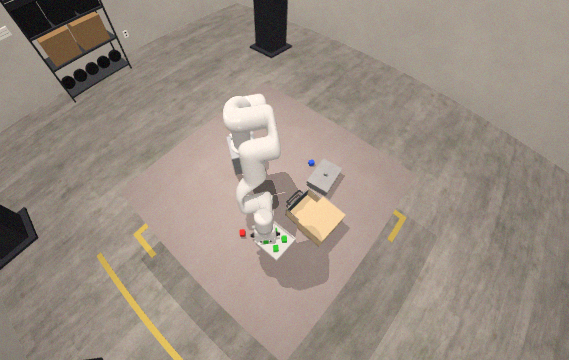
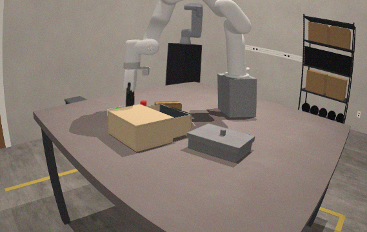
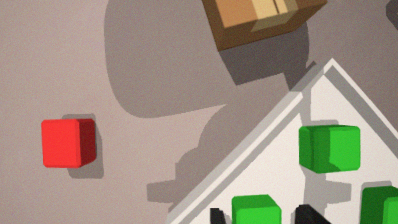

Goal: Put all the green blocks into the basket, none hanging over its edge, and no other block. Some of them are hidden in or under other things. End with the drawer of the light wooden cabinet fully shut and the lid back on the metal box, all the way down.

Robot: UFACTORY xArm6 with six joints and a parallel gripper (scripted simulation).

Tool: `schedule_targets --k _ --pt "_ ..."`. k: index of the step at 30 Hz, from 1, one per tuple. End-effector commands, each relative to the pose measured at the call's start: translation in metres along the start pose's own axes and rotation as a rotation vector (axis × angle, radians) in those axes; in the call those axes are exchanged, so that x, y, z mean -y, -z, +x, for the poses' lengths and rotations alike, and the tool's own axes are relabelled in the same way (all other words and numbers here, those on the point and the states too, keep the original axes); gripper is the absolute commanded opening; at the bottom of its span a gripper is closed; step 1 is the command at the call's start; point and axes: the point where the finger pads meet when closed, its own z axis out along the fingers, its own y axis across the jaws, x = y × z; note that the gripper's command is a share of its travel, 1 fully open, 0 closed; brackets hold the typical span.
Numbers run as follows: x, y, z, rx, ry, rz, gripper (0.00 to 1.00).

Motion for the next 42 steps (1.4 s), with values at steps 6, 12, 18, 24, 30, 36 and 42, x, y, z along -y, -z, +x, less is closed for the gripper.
schedule_targets --k 6,12,18,24,30,36,42 --pt "0.0 0.034 -0.001 0.004 0.0 -0.001 0.48" --pt "0.0 0.062 -0.001 0.004 0.0 -0.001 0.48" --pt "0.0 0.086 -0.001 0.004 0.0 -0.001 0.48" --pt "0.0 0.106 -0.001 0.004 0.0 -0.001 0.48" --pt "0.0 0.124 -0.001 0.004 0.0 -0.001 0.48" --pt "0.0 0.131 -0.001 0.004 0.0 -0.001 0.48" --pt "0.0 0.134 -0.001 0.004 0.0 -0.001 0.48"
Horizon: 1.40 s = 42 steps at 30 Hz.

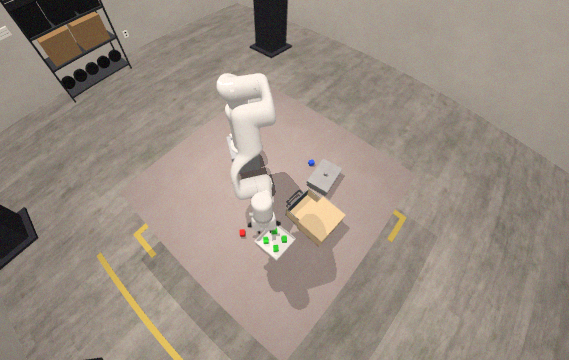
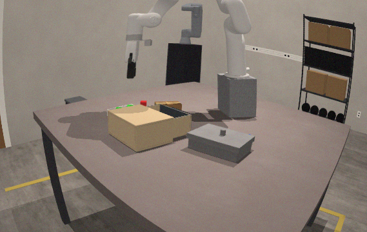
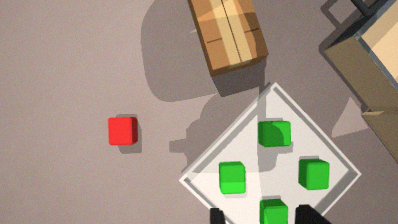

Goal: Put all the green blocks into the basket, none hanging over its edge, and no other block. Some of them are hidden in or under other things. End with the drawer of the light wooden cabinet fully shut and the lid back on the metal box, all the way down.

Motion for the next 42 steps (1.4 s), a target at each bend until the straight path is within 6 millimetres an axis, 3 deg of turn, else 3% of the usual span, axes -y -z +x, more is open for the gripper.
schedule_targets --k 1,6,12,19,26,28,29,35,42 --pt "0.0 0.004 -0.002 0.005 0.0 -0.001 0.48" --pt "-0.004 0.004 0.001 0.005 -0.012 -0.001 0.48" --pt "-0.021 0.004 0.014 0.004 -0.076 0.0 0.48" --pt "-0.082 0.004 0.075 0.003 -0.332 0.003 0.48" --pt "-0.117 0.003 0.134 0.001 -0.622 -0.001 0.48" --pt "-0.117 0.003 0.134 0.001 -0.622 -0.001 0.48" --pt "-0.131 0.003 0.159 0.004 -0.68 0.0 0.48" --pt "-0.151 0.003 0.21 0.004 -0.823 -0.003 0.48" --pt "-0.154 0.003 0.218 0.003 -0.844 -0.003 0.48"
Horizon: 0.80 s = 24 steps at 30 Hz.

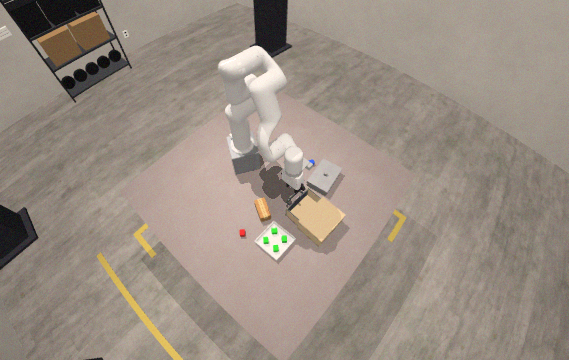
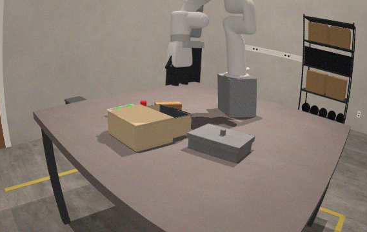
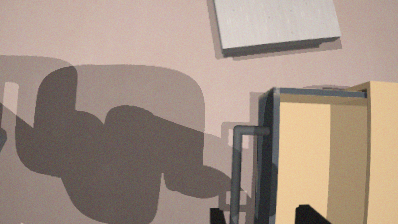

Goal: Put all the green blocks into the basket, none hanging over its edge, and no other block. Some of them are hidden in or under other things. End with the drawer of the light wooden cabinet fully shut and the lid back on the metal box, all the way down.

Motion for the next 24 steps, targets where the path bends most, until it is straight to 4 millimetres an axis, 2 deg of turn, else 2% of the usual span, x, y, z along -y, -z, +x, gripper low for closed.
schedule_targets --k 1,20,21,24 --pt "0.0012 0.0031 0.0117 0.074 -0.043 -0.002 0.48" --pt "0.0012 0.0031 0.0117 0.074 -0.043 -0.002 0.48" --pt "0.0012 0.0031 0.0117 0.074 -0.043 -0.002 0.24" --pt "0.0012 0.0031 0.0117 0.074 -0.043 -0.002 0.24"
